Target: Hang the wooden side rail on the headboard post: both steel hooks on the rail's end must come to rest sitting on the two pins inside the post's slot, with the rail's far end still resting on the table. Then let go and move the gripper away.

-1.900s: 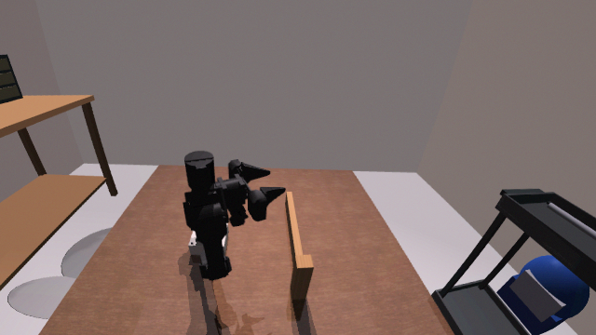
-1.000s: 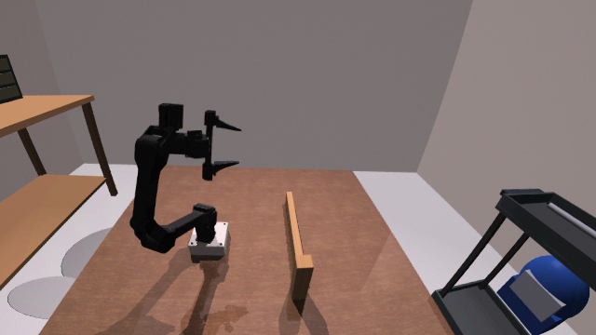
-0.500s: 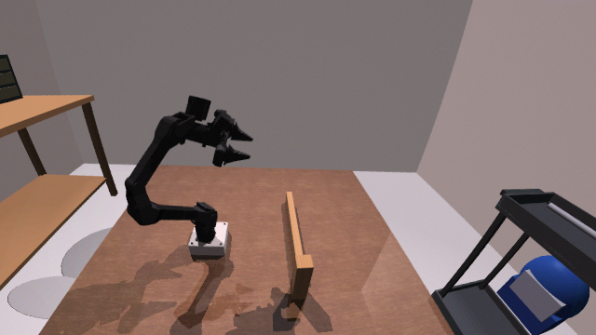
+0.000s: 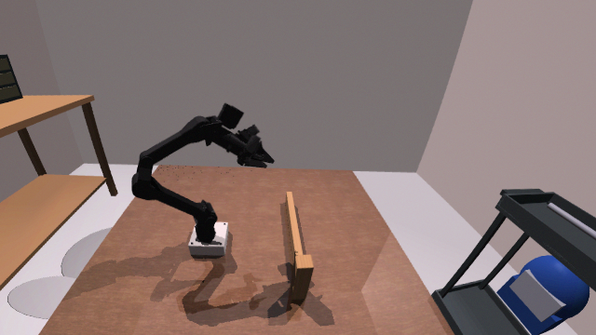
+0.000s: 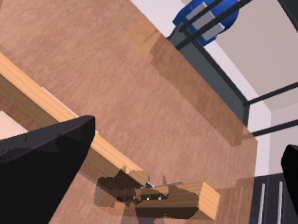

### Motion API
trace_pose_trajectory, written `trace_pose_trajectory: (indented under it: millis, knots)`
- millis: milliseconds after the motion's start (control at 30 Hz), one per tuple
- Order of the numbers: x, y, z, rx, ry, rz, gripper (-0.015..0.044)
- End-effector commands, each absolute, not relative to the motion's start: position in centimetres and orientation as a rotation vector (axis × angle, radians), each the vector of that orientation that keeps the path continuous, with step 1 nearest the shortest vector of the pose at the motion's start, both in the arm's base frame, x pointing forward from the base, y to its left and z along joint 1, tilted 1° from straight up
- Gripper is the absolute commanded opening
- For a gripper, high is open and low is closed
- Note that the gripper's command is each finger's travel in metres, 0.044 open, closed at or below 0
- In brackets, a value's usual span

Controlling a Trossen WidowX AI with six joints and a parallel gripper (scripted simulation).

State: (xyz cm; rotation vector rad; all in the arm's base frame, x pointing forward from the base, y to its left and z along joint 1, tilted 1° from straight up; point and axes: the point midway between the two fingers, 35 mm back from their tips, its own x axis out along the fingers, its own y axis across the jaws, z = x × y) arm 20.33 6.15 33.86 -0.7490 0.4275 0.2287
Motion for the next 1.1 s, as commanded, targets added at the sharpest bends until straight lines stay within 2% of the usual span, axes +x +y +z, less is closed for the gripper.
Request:
trace_pose_trajectory:
  millis: [0, 533, 1067]
  knots:
    - [24.7, 5.1, 28.2, -1.255, 0.570, 0.387, 0.0440]
    - [29.3, -1.0, 19.6, -1.941, 0.608, 0.840, 0.0440]
    - [29.4, -8.5, 11.5, -2.416, 0.324, 1.313, 0.0440]
